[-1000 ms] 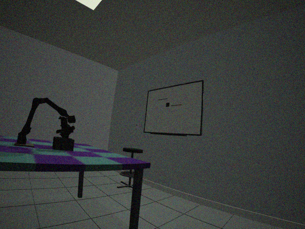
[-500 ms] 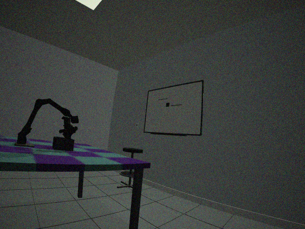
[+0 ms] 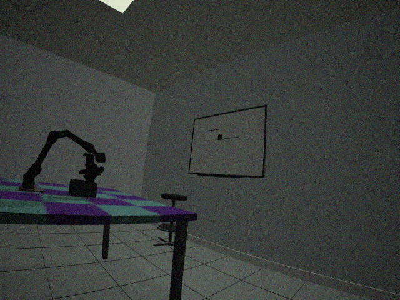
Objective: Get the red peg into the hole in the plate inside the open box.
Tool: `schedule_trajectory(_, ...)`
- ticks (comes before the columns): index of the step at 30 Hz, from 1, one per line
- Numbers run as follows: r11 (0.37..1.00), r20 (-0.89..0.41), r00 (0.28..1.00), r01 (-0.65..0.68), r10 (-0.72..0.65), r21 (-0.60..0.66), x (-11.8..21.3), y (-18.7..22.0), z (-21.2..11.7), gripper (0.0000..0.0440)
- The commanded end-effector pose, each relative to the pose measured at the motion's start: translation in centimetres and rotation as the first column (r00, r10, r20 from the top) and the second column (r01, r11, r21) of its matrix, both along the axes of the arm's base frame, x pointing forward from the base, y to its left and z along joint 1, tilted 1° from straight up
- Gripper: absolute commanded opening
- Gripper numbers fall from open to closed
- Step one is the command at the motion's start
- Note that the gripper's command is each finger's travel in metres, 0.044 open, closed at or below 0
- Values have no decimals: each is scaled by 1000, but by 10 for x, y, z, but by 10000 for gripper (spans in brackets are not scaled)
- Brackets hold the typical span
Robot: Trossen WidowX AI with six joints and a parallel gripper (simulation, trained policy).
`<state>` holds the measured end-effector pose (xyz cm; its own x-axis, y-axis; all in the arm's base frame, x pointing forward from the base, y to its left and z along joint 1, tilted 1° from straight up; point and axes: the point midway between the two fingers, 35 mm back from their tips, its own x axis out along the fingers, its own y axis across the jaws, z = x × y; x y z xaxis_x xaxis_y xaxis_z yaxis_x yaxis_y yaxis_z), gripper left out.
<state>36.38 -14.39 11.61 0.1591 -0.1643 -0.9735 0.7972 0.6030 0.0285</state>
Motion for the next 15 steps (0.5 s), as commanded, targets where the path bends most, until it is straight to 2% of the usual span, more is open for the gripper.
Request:
schedule_trajectory(1, 1000, -5, 1000, 15, -15, -25, -1, -16, 3, 157)
schedule_trajectory(15, 997, -22, 999, 39, -40, -74, -9, -49, 15, 171)
